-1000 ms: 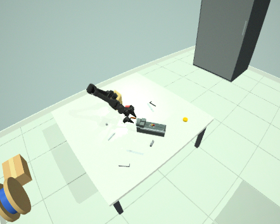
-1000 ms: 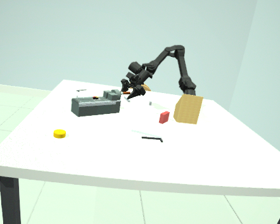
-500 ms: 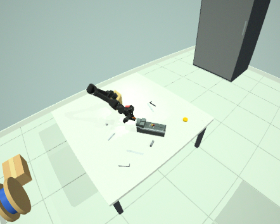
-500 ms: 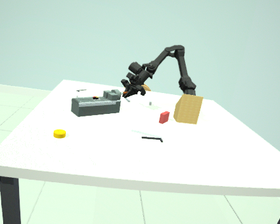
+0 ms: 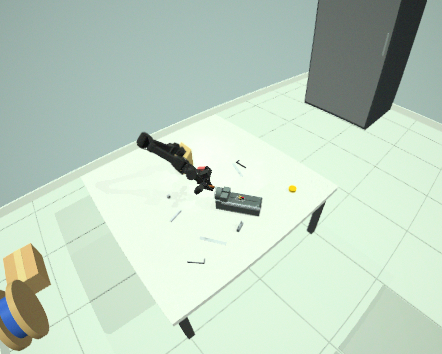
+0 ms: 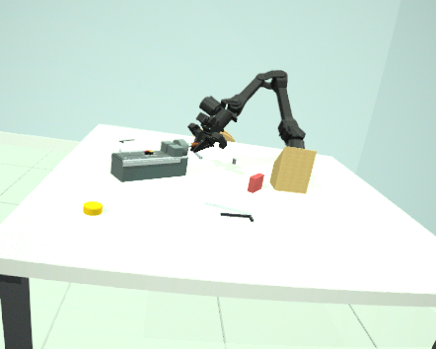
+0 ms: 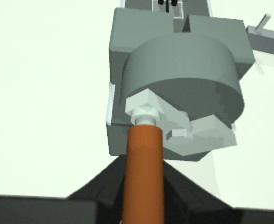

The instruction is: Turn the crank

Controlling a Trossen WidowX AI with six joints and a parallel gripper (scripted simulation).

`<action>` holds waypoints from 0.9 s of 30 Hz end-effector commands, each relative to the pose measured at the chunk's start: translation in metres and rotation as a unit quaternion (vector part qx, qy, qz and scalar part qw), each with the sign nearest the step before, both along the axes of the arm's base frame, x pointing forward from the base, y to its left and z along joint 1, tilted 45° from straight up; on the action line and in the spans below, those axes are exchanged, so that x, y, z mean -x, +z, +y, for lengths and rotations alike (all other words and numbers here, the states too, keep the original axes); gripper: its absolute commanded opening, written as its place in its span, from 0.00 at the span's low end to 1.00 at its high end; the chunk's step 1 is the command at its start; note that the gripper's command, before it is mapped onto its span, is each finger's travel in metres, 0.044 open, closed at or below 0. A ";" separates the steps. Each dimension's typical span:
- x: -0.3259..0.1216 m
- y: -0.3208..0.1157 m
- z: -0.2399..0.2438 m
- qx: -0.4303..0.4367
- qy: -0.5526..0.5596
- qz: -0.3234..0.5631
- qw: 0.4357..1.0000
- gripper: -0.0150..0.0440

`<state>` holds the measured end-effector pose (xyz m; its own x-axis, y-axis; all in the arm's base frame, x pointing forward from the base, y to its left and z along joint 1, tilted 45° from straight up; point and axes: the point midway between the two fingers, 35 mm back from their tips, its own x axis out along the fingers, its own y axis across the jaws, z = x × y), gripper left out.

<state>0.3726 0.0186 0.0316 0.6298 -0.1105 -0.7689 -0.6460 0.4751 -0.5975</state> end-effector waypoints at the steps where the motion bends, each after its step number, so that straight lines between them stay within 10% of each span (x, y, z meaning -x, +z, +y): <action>1: -0.003 0.008 0.002 0.000 0.002 -0.004 1.000 0.25; 27: -0.008 0.017 0.000 0.000 0.002 -0.004 1.000 0.25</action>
<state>0.3766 0.0191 0.0407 0.6193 -0.1080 -0.7777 -0.6554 0.4743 -0.5878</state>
